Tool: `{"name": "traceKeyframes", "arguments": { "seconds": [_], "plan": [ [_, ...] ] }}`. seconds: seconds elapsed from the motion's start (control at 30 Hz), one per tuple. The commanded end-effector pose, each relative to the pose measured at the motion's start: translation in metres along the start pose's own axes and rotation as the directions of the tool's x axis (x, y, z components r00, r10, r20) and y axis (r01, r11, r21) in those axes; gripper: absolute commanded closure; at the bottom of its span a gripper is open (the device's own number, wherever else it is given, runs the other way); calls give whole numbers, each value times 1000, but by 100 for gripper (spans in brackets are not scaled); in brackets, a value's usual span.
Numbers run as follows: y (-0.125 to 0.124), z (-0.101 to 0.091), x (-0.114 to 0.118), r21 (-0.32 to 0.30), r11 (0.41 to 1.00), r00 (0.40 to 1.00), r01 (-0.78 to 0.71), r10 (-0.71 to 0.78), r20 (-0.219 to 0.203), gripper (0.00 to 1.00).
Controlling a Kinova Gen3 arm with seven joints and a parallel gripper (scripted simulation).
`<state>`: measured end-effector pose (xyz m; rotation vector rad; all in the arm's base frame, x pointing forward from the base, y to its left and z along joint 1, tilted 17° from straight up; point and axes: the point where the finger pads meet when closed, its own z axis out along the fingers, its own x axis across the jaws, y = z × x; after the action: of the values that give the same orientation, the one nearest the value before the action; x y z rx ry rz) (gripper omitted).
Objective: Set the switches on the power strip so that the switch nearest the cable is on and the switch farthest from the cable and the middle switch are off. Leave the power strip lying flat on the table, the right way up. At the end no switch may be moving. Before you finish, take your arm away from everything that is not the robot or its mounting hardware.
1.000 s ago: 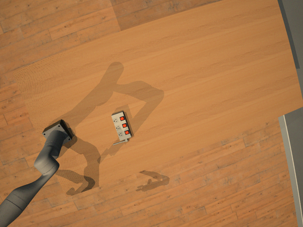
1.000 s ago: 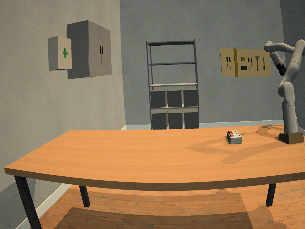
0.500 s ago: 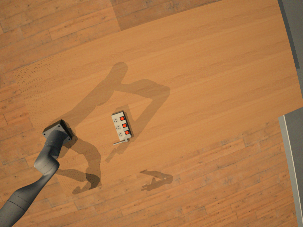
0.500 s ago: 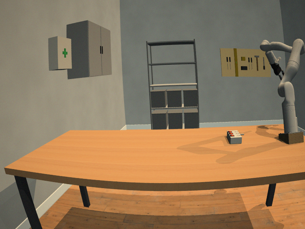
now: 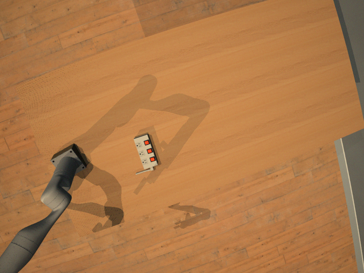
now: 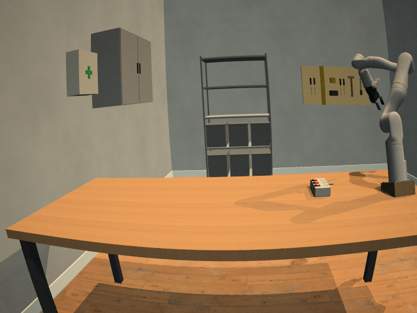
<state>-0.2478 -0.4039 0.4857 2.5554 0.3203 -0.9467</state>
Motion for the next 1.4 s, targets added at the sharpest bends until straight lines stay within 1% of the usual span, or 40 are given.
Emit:
{"name": "traceKeyframes", "arguments": {
  "seconds": [0.0, 0.27, 0.3, 0.6, 0.63, 0.93, 0.97, 1.3, 1.33, 1.37],
  "plan": [
    [20, -15, 19, -38, 999, 999, 37, -37, -10, 0],
    [20, -15, 19, -38, 999, 999, 37, -37, -10, 0],
    [40, -30, 44, -76, 994, 997, 73, -76, -31, 0],
    [40, -30, 44, -76, 994, 997, 73, -76, -31, 0],
    [57, -45, 70, -114, 987, 992, 110, -116, -52, 0],
    [57, -45, 70, -114, 987, 992, 110, -116, -52, 0],
    [73, -61, 97, -150, 978, 985, 146, -158, -71, 0],
    [73, -61, 97, -150, 978, 985, 146, -158, -71, 0],
    [86, -76, 125, -185, 966, 976, 181, -200, -90, 0],
    [86, -76, 125, -185, 966, 976, 181, -200, -90, 0]
  ]
}}
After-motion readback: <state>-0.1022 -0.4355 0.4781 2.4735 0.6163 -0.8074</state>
